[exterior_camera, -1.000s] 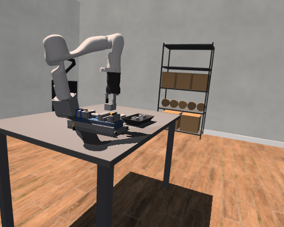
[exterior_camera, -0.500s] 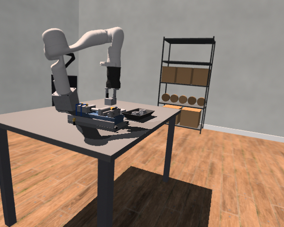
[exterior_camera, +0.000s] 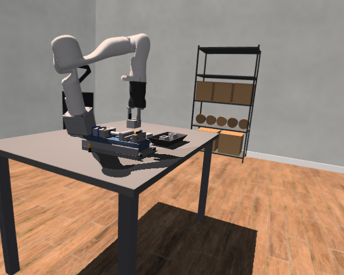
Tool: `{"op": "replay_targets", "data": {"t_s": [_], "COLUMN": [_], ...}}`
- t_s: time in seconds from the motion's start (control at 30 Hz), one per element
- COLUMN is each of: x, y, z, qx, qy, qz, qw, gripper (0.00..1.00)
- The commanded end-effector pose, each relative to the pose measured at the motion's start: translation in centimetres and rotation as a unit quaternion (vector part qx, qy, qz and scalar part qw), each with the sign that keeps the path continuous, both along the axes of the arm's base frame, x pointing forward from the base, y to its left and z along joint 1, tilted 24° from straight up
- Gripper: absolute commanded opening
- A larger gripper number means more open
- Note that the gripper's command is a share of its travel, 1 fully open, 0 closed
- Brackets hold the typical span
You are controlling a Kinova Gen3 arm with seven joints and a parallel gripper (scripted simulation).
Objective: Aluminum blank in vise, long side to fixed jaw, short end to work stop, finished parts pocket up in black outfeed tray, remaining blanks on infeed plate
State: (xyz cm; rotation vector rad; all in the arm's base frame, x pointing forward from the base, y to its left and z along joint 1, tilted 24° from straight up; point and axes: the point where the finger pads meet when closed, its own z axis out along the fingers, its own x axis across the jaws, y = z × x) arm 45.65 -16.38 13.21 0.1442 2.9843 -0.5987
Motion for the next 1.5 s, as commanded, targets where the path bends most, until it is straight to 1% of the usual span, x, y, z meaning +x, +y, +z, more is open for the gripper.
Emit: {"op": "replay_targets", "data": {"t_s": [0.0,0.73,1.47], "x": [-0.26,-0.84,-0.86], "y": [-0.04,0.04,0.04], "z": [0.20,0.52,0.53], "qx": [0.000,0.000,0.000], "qy": [0.003,0.004,0.004], "qz": [0.003,0.005,0.005], "qw": [1.000,1.000,1.000], "gripper": [0.00,0.00,0.00]}}
